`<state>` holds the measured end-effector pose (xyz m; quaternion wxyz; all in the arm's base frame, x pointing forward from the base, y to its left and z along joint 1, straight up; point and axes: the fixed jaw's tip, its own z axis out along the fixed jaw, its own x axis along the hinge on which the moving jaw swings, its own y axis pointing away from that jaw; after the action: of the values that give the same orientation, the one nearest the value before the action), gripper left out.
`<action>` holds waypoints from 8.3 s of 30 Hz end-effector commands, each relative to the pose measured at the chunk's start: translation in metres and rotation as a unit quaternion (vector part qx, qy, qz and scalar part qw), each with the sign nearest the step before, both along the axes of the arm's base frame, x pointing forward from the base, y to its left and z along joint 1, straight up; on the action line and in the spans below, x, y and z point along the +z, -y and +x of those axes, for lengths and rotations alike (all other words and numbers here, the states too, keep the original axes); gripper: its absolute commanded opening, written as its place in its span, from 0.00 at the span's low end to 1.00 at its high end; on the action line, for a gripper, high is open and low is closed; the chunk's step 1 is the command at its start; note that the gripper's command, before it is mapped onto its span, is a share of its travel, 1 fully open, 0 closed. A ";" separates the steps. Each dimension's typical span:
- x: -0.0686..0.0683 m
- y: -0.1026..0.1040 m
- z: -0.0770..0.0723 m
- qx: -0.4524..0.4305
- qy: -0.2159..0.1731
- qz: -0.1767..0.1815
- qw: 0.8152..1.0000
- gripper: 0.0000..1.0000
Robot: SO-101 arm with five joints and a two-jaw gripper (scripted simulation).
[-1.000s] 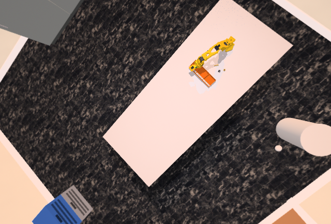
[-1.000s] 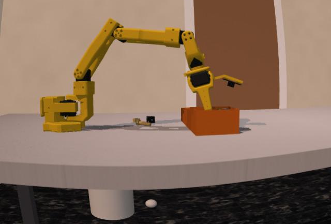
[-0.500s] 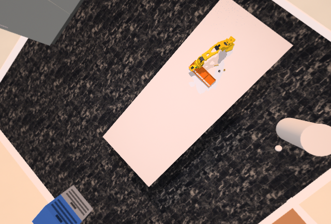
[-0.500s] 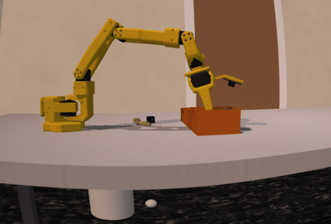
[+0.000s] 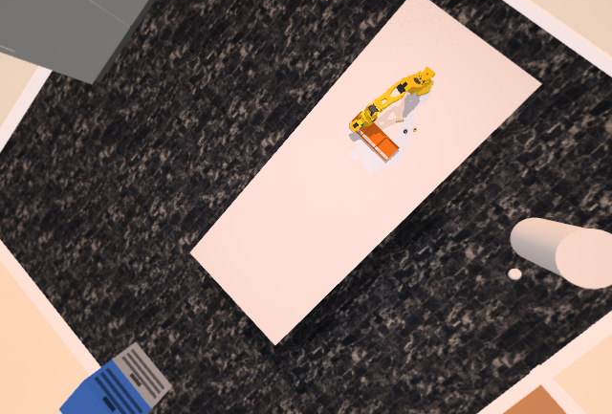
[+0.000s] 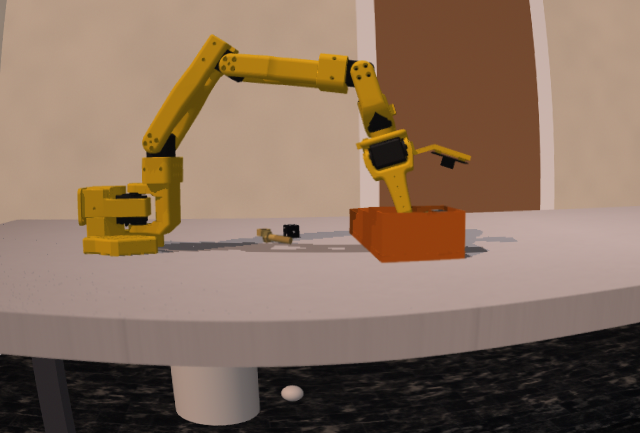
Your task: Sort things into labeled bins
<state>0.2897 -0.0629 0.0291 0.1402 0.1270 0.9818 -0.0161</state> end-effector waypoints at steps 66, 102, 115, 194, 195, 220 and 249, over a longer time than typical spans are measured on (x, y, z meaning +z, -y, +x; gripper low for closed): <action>0.061 0.000 -0.008 -0.007 0.031 -0.006 0.999 0.24; 0.059 -0.026 -0.011 0.105 0.015 -0.023 0.994 0.24; 0.056 -0.079 -0.028 0.344 -0.013 -0.059 0.937 0.24; 0.033 -0.189 -0.149 0.940 -0.053 -0.132 0.310 0.23; 0.032 -0.189 -0.149 0.940 -0.053 -0.132 0.310 0.23; -0.005 -0.190 -0.147 0.940 -0.053 -0.132 0.310 0.23; -0.020 -0.187 -0.150 0.941 -0.067 -0.124 0.309 0.23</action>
<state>0.1381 0.1211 0.0070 -0.0023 -0.8998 0.4364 0.0002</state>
